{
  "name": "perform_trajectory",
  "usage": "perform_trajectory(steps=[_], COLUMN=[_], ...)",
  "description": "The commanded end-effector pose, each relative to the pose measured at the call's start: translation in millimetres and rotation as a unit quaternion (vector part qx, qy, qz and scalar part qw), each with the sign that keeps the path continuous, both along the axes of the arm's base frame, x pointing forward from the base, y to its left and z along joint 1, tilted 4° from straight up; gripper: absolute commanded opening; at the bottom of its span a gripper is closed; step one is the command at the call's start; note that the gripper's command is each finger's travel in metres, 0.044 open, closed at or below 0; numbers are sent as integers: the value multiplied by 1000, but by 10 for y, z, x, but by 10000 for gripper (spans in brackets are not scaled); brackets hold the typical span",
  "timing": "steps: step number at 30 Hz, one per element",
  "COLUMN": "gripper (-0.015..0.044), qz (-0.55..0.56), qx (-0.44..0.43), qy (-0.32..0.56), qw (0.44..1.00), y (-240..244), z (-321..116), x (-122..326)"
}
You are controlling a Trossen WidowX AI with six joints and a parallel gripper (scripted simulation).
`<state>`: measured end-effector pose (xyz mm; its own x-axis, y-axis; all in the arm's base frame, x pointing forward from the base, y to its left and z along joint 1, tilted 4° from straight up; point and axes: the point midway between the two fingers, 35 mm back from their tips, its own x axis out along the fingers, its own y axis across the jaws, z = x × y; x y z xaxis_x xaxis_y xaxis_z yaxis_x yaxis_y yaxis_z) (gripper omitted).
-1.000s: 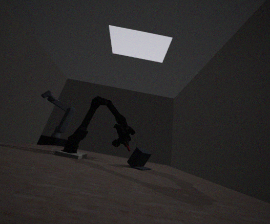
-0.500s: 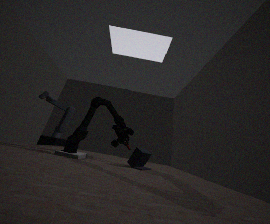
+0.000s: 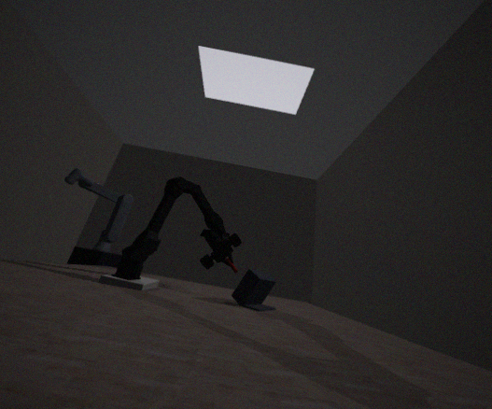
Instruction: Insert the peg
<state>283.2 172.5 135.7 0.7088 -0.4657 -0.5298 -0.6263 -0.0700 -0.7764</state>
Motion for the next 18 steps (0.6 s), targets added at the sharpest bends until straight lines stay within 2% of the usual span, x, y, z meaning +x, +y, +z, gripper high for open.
perform_trajectory(steps=[1,18], gripper=[0,0], qz=[13,39], qx=[-13,-32], qy=[-3,-9], qw=[1000,999], y=[37,83], z=[-7,-50], x=[-22,22])
